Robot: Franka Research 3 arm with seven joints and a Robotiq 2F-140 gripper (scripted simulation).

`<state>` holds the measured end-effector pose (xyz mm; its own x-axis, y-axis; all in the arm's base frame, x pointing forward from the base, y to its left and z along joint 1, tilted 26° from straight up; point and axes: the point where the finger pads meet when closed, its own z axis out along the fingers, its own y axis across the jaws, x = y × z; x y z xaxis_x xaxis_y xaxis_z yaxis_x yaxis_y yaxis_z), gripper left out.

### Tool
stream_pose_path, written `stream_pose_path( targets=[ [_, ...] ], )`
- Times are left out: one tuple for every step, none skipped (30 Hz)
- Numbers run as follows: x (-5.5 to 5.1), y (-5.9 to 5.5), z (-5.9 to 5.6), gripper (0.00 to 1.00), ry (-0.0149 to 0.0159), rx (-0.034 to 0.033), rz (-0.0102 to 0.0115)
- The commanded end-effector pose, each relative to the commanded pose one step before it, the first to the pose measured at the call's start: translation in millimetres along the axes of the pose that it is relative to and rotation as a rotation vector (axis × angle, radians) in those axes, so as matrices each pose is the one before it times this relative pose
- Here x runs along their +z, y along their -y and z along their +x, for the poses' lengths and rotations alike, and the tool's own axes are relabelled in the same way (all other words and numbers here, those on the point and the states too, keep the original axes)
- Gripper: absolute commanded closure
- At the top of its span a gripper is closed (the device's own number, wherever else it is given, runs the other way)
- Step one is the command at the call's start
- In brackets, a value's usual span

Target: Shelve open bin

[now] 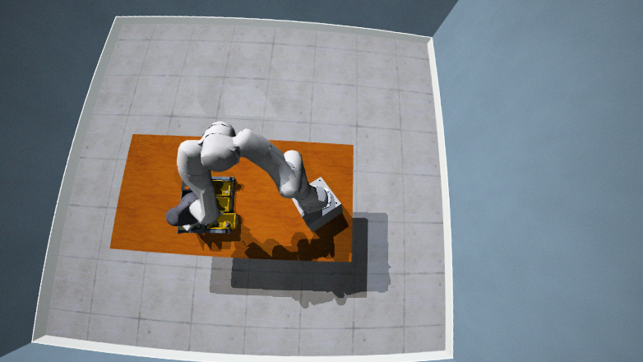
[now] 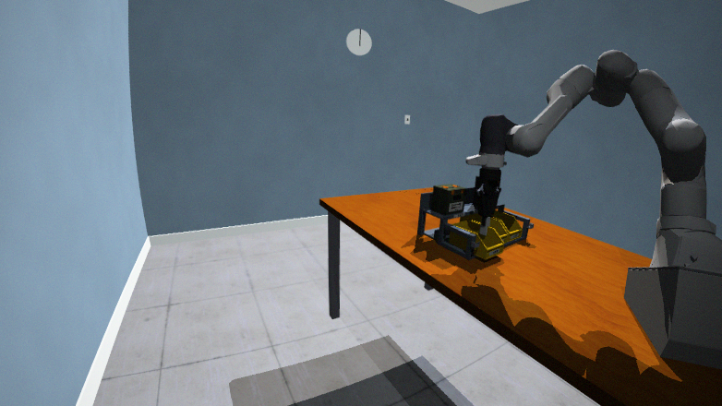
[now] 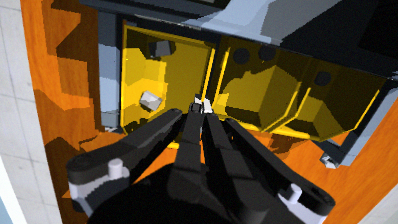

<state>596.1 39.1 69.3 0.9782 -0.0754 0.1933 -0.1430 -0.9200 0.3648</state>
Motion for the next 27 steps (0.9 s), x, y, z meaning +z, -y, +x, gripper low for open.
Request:
stream_pose_path(
  targets=[
    [-2.81, 1.85, 2.36, 1.00, -0.00850, 0.00048, 0.00366],
    [0.00, 0.00, 0.00, 1.00, 0.00000, 0.00000, 0.00000],
    [0.00, 0.00, 0.00, 1.00, 0.00000, 0.00000, 0.00000],
    [0.00, 0.00, 0.00, 1.00, 0.00000, 0.00000, 0.00000],
    [0.00, 0.00, 0.00, 1.00, 0.00000, 0.00000, 0.00000],
    [0.00, 0.00, 0.00, 1.00, 0.00000, 0.00000, 0.00000],
    [0.00, 0.00, 0.00, 1.00, 0.00000, 0.00000, 0.00000],
    [0.00, 0.00, 0.00, 1.00, 0.00000, 0.00000, 0.00000],
    [0.00, 0.00, 0.00, 1.00, 0.00000, 0.00000, 0.00000],
    [0.00, 0.00, 0.00, 1.00, 0.00000, 0.00000, 0.00000],
    [0.00, 0.00, 0.00, 1.00, 0.00000, 0.00000, 0.00000],
    [0.00, 0.00, 0.00, 1.00, 0.00000, 0.00000, 0.00000],
    [0.00, 0.00, 0.00, 1.00, 0.00000, 0.00000, 0.00000],
    [0.00, 0.00, 0.00, 1.00, 0.00000, 0.00000, 0.00000],
    [0.00, 0.00, 0.00, 1.00, 0.00000, 0.00000, 0.00000],
    [0.00, 0.00, 0.00, 1.00, 0.00000, 0.00000, 0.00000],
    [0.00, 0.00, 0.00, 1.00, 0.00000, 0.00000, 0.00000],
    [0.00, 0.00, 0.00, 1.00, 0.00000, 0.00000, 0.00000],
    [0.00, 0.00, 0.00, 1.00, 0.00000, 0.00000, 0.00000],
    [0.00, 0.00, 0.00, 1.00, 0.00000, 0.00000, 0.00000],
    [0.00, 0.00, 0.00, 1.00, 0.00000, 0.00000, 0.00000],
    [0.00, 0.00, 0.00, 1.00, 0.00000, 0.00000, 0.00000],
    [0.00, 0.00, 0.00, 1.00, 0.00000, 0.00000, 0.00000],
    [0.00, 0.00, 0.00, 1.00, 0.00000, 0.00000, 0.00000],
    [0.00, 0.00, 0.00, 1.00, 0.00000, 0.00000, 0.00000],
    [0.00, 0.00, 0.00, 0.94, 0.00000, 0.00000, 0.00000],
    [0.00, 0.00, 0.00, 0.94, 0.00000, 0.00000, 0.00000]
  ],
)
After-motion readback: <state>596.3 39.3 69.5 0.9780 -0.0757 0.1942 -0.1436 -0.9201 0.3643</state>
